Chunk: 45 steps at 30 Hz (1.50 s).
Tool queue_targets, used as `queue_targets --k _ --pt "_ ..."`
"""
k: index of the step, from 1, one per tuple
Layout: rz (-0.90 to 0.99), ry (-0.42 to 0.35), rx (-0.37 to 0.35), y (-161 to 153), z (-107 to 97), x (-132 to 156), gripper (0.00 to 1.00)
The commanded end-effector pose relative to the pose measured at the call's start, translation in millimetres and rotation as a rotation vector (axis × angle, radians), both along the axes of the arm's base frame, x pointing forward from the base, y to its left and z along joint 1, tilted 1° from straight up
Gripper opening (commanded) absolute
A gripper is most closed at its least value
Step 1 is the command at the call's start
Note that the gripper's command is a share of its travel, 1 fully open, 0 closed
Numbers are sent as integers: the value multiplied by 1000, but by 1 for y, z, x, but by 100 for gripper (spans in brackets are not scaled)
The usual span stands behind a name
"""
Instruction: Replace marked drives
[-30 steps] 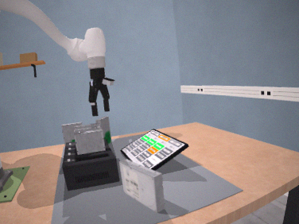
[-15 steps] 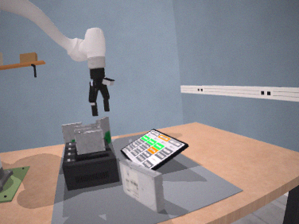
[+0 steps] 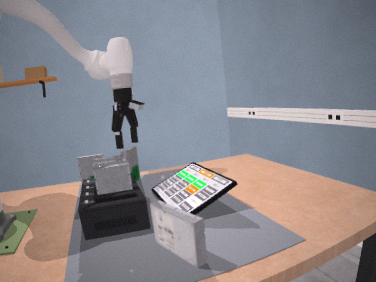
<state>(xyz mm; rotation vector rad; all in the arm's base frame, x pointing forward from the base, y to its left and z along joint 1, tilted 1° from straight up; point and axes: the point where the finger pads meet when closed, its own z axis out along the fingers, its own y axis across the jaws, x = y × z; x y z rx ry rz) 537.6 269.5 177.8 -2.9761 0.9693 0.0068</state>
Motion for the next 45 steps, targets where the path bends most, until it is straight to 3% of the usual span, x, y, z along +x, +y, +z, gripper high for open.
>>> queue_targets --k 1,30,45 --pt "0 -1 1 0 -7 0 89" --pt "0 -1 1 1 -62 0 89" --pt "0 -1 1 1 -71 0 89"
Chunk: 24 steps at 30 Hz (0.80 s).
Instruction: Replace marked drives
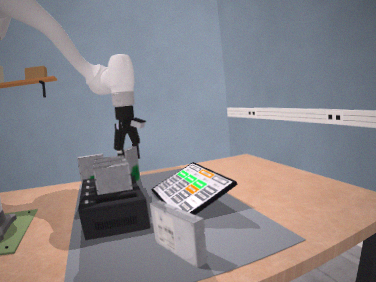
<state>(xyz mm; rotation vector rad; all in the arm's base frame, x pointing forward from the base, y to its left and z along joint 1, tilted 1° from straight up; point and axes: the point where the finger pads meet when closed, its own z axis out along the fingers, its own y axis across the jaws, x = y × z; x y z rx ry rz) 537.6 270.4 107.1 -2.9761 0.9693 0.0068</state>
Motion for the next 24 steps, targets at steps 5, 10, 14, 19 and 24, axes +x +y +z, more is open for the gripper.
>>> queue_targets --k 5,10,14,19,24 --pt "0 -1 1 0 0 0 89" --pt "0 -1 1 0 0 0 89" --pt "0 -1 1 0 0 0 73" --pt "0 -1 1 0 0 0 73" --pt "0 -1 1 0 1 0 72"
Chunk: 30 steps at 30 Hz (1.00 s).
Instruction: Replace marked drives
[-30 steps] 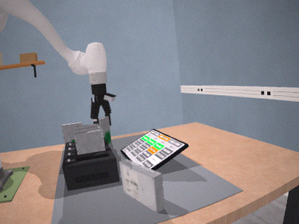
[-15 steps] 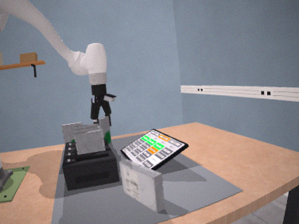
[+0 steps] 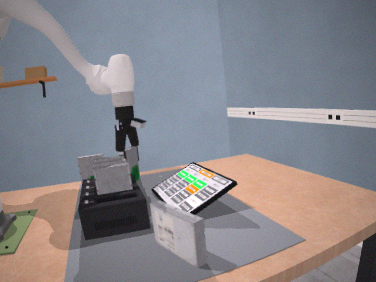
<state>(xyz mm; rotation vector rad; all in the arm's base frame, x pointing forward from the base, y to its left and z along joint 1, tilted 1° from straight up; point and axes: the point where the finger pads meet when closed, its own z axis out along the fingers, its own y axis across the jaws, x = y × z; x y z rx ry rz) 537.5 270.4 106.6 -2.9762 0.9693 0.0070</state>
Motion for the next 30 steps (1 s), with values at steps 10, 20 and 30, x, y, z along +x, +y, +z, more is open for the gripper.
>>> queue_targets --k 10,20,30 --pt "0 -1 1 0 2 0 72" --pt "0 -1 1 0 3 0 71" --pt "0 -1 1 0 4 0 10"
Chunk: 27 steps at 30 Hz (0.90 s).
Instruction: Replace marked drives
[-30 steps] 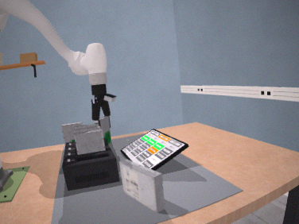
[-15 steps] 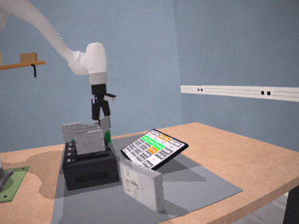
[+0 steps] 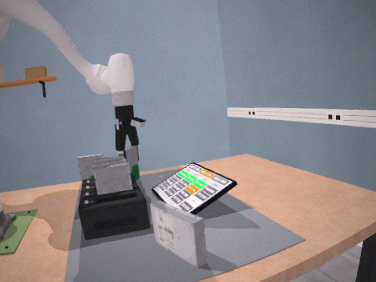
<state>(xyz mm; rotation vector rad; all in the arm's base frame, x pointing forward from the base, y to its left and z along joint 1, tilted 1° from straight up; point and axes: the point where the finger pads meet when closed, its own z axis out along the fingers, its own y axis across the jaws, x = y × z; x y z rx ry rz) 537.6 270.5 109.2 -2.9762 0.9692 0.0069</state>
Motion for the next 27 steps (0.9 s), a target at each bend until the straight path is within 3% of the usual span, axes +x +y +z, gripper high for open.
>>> queue_targets --k 1,27 --pt "0 -1 1 0 1 0 10" --pt "0 -1 1 0 4 0 10"
